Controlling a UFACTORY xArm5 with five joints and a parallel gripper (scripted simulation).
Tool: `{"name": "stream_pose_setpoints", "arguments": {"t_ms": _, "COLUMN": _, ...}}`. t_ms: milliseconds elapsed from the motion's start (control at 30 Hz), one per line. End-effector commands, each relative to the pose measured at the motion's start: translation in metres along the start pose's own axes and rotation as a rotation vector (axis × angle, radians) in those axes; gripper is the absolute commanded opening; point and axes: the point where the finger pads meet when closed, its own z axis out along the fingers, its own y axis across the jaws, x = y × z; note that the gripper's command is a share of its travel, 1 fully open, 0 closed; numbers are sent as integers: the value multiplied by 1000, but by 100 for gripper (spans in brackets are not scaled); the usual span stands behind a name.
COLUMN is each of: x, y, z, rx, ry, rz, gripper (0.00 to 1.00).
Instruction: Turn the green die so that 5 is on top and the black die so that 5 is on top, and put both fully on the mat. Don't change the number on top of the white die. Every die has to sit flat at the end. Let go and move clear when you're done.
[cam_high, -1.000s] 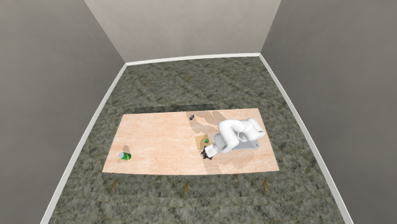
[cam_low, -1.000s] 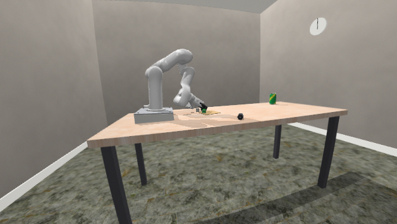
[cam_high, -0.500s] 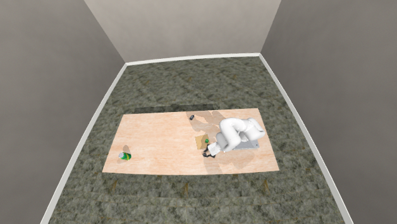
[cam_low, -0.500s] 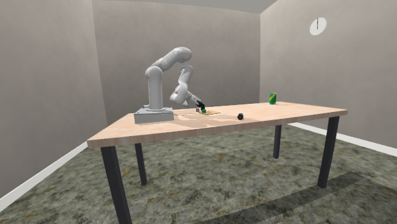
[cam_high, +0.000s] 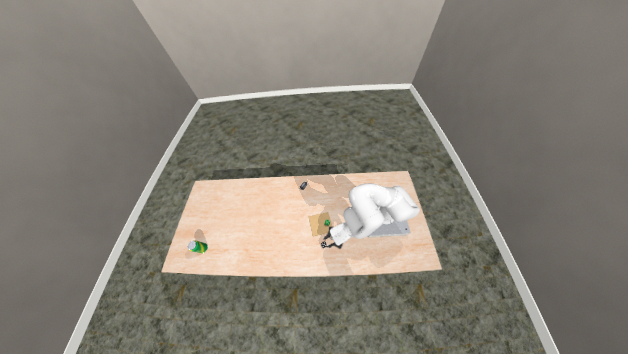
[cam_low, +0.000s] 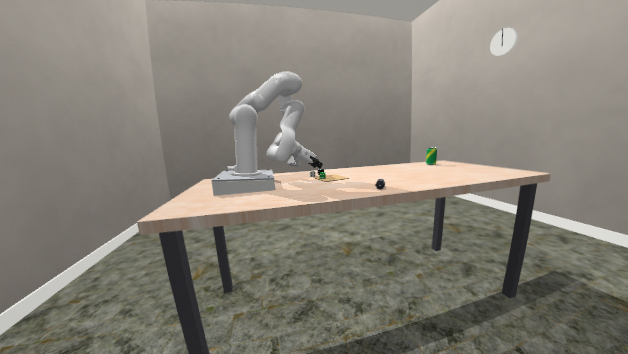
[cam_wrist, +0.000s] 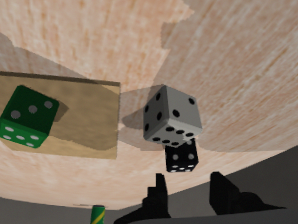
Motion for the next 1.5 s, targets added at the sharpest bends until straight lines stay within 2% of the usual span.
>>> {"name": "stream_pose_setpoints", "arguments": {"t_ms": 0, "x": -9, "y": 0, "z": -6, "rx": -1, "ry": 0, "rz": 0, "gripper": 47}}
{"name": "stream_pose_setpoints", "arguments": {"t_ms": 333, "x": -41, "y": 1, "z": -28, "rx": -3, "ry": 0, "rz": 0, "gripper": 47}}
{"name": "stream_pose_setpoints", "arguments": {"t_ms": 667, "x": -43, "y": 1, "z": -30, "rx": -3, "ry": 2, "rz": 0, "gripper": 47}}
{"name": "stream_pose_setpoints", "arguments": {"t_ms": 800, "x": -44, "y": 1, "z": -29, "rx": -4, "ry": 24, "rz": 0, "gripper": 47}}
{"name": "stream_pose_setpoints", "arguments": {"t_ms": 1000, "x": -47, "y": 1, "z": -27, "rx": -6, "ry": 120, "rz": 2, "gripper": 47}}
{"name": "stream_pose_setpoints", "arguments": {"t_ms": 1067, "x": -47, "y": 1, "z": -27, "rx": -6, "ry": 120, "rz": 2, "gripper": 47}}
{"name": "stream_pose_setpoints", "arguments": {"t_ms": 1300, "x": -56, "y": 0, "z": -20, "rx": -10, "ry": 318, "rz": 5, "gripper": 47}}
{"name": "stream_pose_setpoints", "arguments": {"t_ms": 1467, "x": -61, "y": 0, "z": -19, "rx": -11, "ry": 413, "rz": 8, "gripper": 47}}
